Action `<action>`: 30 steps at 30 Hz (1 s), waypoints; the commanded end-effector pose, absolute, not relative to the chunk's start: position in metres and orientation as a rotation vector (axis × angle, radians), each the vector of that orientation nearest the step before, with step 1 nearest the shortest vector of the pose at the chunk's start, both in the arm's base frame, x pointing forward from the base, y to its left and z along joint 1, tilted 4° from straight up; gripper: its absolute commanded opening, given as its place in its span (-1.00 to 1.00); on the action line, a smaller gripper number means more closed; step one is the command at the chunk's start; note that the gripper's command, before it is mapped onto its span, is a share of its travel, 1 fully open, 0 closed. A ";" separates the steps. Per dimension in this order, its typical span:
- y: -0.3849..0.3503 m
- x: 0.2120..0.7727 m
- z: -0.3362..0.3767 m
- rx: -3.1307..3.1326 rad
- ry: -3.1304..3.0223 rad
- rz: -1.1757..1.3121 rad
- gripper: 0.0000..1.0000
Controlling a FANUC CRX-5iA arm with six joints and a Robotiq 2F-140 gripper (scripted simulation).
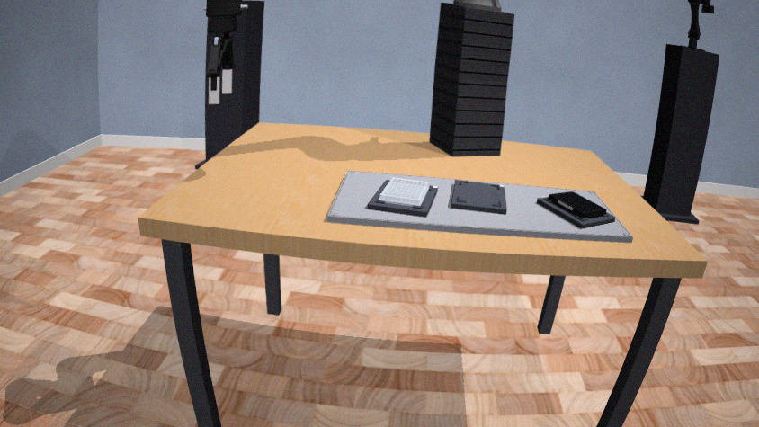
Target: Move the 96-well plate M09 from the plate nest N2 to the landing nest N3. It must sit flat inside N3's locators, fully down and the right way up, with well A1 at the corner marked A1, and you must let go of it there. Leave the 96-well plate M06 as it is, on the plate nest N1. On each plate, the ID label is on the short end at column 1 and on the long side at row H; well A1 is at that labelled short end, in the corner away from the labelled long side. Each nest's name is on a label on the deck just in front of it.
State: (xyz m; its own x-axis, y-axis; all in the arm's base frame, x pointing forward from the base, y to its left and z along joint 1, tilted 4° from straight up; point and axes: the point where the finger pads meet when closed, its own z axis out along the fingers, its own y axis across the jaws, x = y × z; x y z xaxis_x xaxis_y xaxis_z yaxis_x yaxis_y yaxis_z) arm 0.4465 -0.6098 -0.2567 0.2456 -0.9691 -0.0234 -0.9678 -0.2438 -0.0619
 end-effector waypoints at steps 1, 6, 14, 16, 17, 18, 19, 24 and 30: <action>-0.610 0.447 -0.256 -2.429 1.891 -0.031 1.00; -0.610 0.447 -0.256 -2.429 1.891 -0.031 1.00; -0.610 0.447 -0.256 -2.429 1.891 -0.031 1.00; -0.610 0.447 -0.256 -2.429 1.891 -0.031 1.00; -0.610 0.447 -0.256 -2.429 1.891 -0.031 1.00; -0.610 0.447 -0.256 -2.429 1.891 -0.031 1.00; -0.609 0.447 -0.257 -2.431 1.889 -0.031 1.00; -0.581 0.476 -0.260 -2.498 1.807 -0.031 1.00; -0.501 0.538 -0.268 -2.738 1.451 -0.036 1.00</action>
State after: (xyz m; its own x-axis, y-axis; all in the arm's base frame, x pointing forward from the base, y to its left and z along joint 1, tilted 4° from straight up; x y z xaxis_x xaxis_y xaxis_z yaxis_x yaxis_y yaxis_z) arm 0.5054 -0.5443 -0.2641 0.4018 -0.9156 -0.0174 -0.9147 -0.4003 -0.0549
